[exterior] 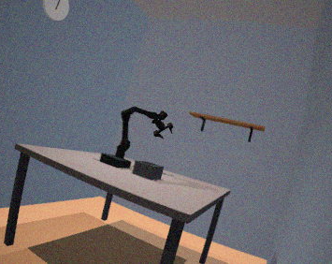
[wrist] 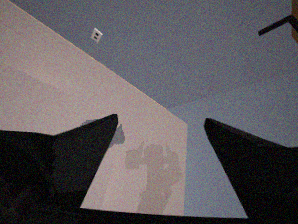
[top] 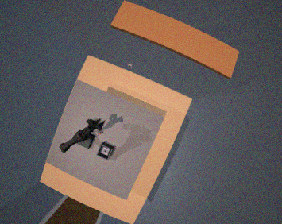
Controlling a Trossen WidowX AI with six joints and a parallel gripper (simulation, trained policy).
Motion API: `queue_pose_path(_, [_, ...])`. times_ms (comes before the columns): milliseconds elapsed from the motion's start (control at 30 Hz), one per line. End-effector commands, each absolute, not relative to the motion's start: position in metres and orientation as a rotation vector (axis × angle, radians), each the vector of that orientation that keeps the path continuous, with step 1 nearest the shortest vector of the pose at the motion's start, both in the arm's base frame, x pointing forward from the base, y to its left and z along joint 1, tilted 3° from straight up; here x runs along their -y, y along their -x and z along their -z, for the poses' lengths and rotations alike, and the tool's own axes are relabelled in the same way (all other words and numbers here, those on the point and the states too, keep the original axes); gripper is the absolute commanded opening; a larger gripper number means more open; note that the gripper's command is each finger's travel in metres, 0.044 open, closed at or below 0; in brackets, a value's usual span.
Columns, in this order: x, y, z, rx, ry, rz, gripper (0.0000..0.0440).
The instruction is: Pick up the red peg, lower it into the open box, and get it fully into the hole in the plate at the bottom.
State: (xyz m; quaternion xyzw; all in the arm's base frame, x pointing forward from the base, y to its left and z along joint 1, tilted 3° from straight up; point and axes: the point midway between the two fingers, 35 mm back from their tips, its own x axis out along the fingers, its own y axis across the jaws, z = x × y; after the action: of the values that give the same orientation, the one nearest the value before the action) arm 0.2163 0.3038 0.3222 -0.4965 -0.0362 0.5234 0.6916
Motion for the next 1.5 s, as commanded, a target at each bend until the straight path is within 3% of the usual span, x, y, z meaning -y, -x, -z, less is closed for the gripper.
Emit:
queue_pose_path(0, [-0.293, -0.221, -0.309, -0.044, 1.029, -1.136, 0.0440])
queue_pose_path(1467, [-0.176, -0.222, -0.172, -1.106, 0.094, -0.381, 0.0440])
